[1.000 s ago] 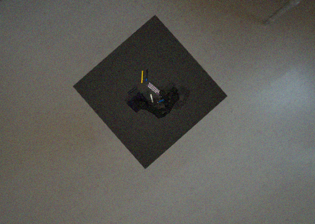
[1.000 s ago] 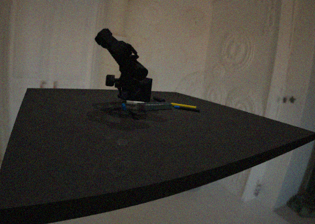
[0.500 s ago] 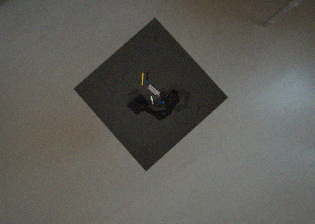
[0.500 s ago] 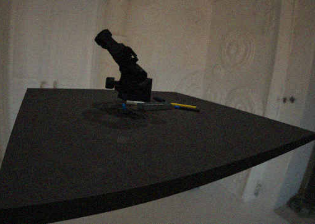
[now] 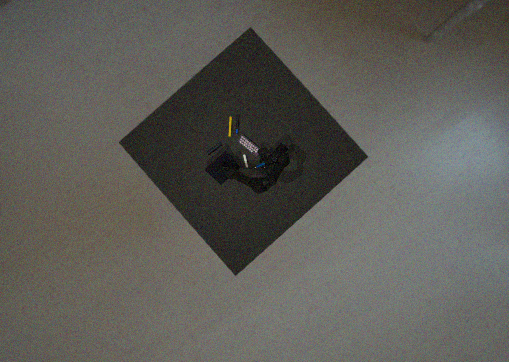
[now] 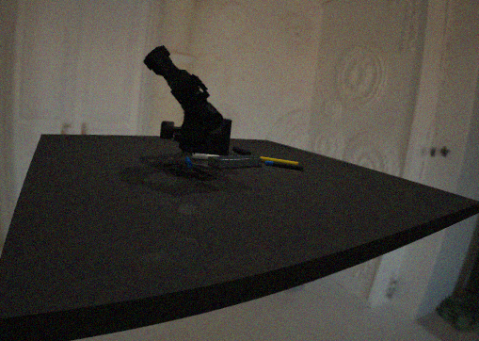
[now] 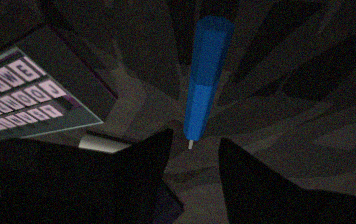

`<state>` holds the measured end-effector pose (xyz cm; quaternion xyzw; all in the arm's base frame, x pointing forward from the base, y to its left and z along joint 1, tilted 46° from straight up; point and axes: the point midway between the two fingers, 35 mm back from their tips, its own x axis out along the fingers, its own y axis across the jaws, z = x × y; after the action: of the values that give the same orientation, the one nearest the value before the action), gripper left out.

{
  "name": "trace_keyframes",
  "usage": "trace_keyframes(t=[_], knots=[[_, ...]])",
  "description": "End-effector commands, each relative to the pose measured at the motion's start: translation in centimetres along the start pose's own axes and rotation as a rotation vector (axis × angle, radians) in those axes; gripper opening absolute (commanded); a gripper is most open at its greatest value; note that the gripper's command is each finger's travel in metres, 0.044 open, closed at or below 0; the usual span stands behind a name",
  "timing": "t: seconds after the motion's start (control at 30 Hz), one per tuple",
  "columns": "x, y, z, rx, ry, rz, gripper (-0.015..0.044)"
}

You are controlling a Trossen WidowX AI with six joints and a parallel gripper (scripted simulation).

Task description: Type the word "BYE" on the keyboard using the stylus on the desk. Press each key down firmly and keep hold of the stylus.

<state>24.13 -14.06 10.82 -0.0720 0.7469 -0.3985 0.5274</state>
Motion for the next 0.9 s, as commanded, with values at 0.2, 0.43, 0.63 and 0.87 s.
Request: trace_keyframes(t=[0.2,0.43,0.63,0.87], knots=[[0.8,0.1,0.3,-0.010,0.005,-0.006,0.0150],[1.3,0.1,0.6,-0.010,0.005,-0.006,0.0150],[1.7,0.1,0.8,-0.010,0.005,-0.006,0.0150],[2.1,0.1,1.1,-0.009,0.005,-0.006,0.0150]])
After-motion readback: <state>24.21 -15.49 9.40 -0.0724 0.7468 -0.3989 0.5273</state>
